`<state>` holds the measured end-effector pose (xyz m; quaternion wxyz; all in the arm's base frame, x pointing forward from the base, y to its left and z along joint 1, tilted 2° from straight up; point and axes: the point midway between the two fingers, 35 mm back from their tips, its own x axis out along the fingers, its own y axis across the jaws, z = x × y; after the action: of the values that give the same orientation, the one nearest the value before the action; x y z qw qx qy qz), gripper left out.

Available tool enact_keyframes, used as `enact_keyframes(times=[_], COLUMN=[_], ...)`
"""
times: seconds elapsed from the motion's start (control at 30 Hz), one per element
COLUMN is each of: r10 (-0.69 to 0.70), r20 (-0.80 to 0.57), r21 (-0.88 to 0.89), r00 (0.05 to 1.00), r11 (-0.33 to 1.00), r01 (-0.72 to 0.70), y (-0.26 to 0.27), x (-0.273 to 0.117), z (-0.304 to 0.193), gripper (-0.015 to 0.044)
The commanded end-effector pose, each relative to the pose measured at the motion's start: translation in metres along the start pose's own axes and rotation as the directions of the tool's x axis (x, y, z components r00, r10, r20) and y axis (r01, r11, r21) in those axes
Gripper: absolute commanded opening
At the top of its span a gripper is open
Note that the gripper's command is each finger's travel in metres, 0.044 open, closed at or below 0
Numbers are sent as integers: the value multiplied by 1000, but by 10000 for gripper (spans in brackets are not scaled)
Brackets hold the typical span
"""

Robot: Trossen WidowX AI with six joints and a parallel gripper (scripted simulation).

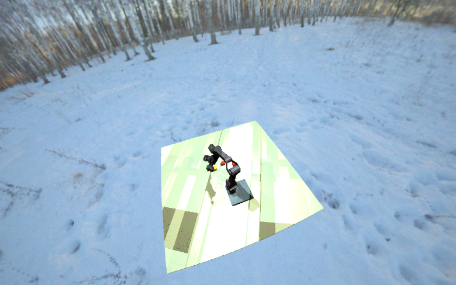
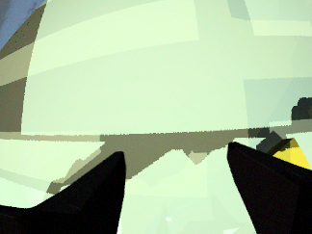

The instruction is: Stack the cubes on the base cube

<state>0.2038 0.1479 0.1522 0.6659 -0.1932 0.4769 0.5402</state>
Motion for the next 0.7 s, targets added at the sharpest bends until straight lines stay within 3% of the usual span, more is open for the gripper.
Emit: enact_keyframes(times=[0.0, 0.17, 0.37, 0.67], r10=[-69, -145, -218, -285], r20=[-49, -108, -190, -328], r21=[296, 608, 868, 934], r00=[996, 983, 957, 901], r11=[952, 773, 418, -243], r01=[81, 181, 268, 263], y=[-27, -56, -87, -125], x=[-10, -25, -46, -81], z=[-11, -27, -52, -96], gripper=[265, 265, 265, 265])
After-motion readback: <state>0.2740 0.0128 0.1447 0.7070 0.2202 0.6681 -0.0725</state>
